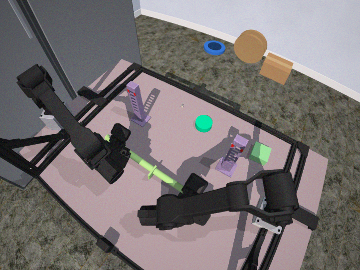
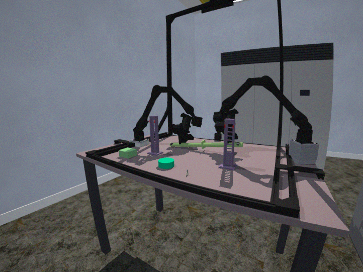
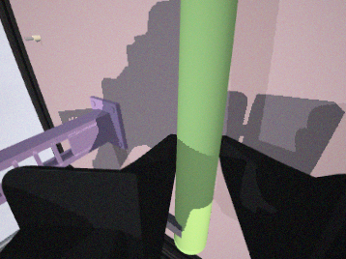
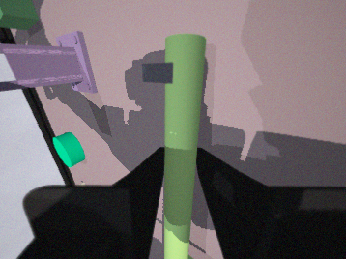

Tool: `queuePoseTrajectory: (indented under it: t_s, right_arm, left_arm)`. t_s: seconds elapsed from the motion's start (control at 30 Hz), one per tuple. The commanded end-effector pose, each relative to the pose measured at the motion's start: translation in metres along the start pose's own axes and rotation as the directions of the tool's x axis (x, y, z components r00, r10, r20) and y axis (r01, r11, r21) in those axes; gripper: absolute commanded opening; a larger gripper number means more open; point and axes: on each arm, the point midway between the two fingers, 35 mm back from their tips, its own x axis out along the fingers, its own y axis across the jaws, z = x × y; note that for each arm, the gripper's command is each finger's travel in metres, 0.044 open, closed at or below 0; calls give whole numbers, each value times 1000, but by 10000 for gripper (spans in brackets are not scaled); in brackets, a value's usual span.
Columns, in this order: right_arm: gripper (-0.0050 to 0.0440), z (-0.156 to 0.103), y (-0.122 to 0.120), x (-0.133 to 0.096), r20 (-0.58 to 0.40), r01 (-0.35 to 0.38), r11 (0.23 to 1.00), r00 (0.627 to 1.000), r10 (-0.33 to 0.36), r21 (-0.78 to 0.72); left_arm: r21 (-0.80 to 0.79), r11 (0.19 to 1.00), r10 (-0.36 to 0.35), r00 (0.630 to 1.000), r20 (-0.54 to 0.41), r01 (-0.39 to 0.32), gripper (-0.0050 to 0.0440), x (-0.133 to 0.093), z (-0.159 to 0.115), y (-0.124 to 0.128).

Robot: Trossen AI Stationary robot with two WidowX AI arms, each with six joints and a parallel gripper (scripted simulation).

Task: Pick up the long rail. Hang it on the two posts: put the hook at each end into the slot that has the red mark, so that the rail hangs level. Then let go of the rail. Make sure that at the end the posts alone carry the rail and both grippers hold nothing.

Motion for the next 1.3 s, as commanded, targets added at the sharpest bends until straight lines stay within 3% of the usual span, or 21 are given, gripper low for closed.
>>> queuePoseTrajectory:
  t_s: [0.0, 0.8, 1.27]
  right_arm:
    - [3, 1, 0, 4, 5, -5, 1000, 1000, 5, -8]
    - [0, 1, 0, 3, 6, -4, 1000, 1000, 5, -8]
    - [0, -1, 24, -31, 95, 5, 998, 995, 1, -60]
  left_arm:
    - [-4, 1000, 6, 1000, 4, -6, 0, -1, 1, 1]
    - [-4, 1000, 6, 1000, 6, -6, 0, -1, 1, 1]
    - [-59, 998, 2, 995, 95, 3, 0, -3, 0, 6]
